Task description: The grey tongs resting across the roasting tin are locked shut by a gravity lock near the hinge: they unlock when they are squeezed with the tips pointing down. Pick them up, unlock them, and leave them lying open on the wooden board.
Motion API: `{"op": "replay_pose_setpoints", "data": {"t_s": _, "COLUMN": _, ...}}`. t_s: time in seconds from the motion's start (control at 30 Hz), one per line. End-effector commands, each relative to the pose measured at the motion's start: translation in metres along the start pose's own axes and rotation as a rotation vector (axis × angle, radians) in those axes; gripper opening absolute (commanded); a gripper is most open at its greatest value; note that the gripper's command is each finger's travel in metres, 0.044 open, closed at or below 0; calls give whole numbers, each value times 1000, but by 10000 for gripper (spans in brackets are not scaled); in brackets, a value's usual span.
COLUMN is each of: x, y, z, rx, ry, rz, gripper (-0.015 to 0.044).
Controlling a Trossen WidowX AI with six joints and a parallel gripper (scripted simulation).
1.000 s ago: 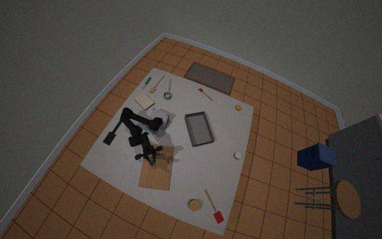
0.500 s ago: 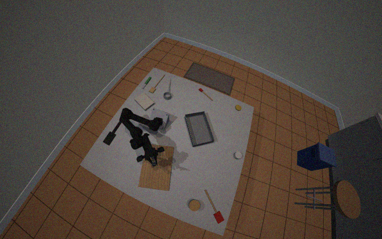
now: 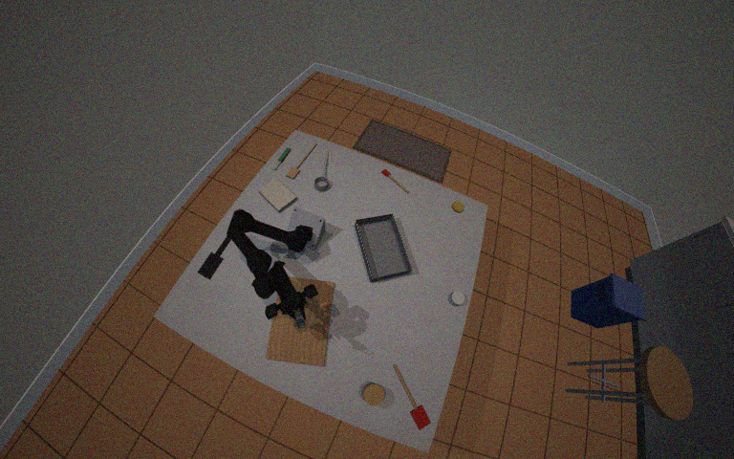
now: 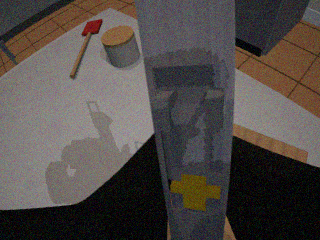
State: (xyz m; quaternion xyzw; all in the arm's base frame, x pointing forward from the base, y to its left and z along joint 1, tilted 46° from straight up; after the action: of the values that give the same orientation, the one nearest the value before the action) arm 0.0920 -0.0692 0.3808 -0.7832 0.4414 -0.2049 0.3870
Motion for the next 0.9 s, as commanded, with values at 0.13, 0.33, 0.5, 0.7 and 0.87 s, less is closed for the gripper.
{"op": "replay_pose_setpoints", "data": {"t_s": 0.13, "x": 8, "y": -12, "z": -6, "rx": 20, "ry": -43, "rz": 103, "gripper": -150}}
{"op": "replay_pose_setpoints", "data": {"t_s": 0.33, "x": 15, "y": -18, "z": -9, "rx": 30, "ry": -70, "rz": 193, "gripper": -150}}
{"op": "replay_pose_setpoints", "data": {"t_s": 0.5, "x": 20, "y": -23, "z": -11, "rx": 38, "ry": -88, "rz": 269, "gripper": -150}}
{"op": "replay_pose_setpoints", "data": {"t_s": 0.7, "x": 27, "y": -28, "z": -13, "rx": 48, "ry": -105, "rz": 363, "gripper": -150}}
{"op": "replay_pose_setpoints", "data": {"t_s": 0.87, "x": 32, "y": -32, "z": -16, "rx": 56, "ry": -115, "rz": 443, "gripper": -150}}
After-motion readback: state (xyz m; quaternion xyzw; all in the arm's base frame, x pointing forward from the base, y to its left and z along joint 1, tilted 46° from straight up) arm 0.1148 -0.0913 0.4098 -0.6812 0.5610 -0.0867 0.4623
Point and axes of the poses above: the point midway between the two fingers, 35 mm back from their tips, its own x axis out along the fingers, its own z axis across the jaws, y = z × x, the point moved 10 cm from there along -x, back along the fingers, and after that the axes turned 6 degrees about -x, right-handed, at the moved point
